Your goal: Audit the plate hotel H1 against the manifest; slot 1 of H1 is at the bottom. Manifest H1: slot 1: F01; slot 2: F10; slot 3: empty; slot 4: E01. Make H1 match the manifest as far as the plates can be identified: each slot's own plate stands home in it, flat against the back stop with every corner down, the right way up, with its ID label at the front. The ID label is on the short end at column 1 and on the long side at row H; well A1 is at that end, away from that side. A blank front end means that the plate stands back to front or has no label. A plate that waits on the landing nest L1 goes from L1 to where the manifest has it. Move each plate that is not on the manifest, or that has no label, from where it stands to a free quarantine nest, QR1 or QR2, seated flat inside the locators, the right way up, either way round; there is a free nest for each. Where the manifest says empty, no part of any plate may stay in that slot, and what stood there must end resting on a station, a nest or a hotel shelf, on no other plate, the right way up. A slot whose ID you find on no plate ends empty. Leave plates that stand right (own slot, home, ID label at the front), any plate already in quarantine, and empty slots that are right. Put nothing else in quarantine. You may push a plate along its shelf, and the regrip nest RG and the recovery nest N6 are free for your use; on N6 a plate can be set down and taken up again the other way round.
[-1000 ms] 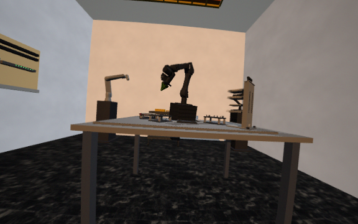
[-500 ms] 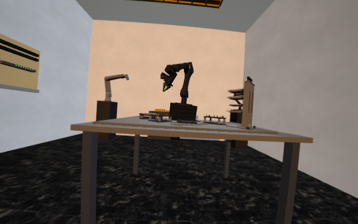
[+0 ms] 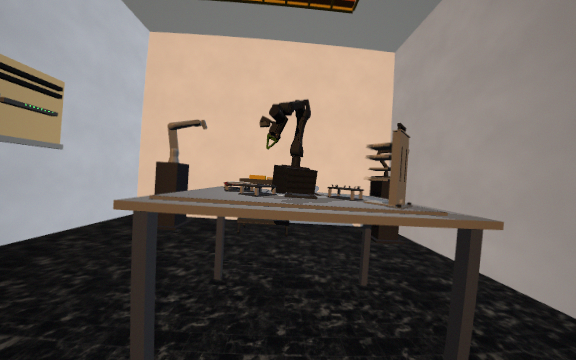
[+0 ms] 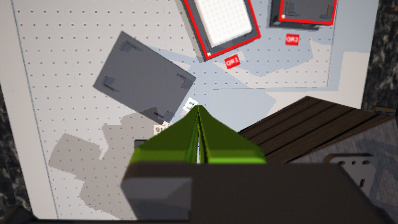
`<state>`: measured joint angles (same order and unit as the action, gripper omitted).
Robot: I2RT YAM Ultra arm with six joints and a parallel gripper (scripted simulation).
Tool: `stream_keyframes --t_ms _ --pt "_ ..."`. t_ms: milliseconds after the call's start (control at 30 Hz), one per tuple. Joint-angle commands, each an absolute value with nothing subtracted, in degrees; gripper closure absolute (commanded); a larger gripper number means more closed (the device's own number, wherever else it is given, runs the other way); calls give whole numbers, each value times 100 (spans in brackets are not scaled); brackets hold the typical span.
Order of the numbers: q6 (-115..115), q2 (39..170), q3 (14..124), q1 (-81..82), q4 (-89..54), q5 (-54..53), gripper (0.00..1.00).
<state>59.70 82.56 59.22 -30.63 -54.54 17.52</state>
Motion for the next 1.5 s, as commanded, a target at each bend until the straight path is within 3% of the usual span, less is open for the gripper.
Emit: stream_keyframes --t_ms 0,1467 --pt "5442 8242 6037 -2965 -5494 1663 100" --pt "1545 8666 6310 -1314 -5735 291 100"
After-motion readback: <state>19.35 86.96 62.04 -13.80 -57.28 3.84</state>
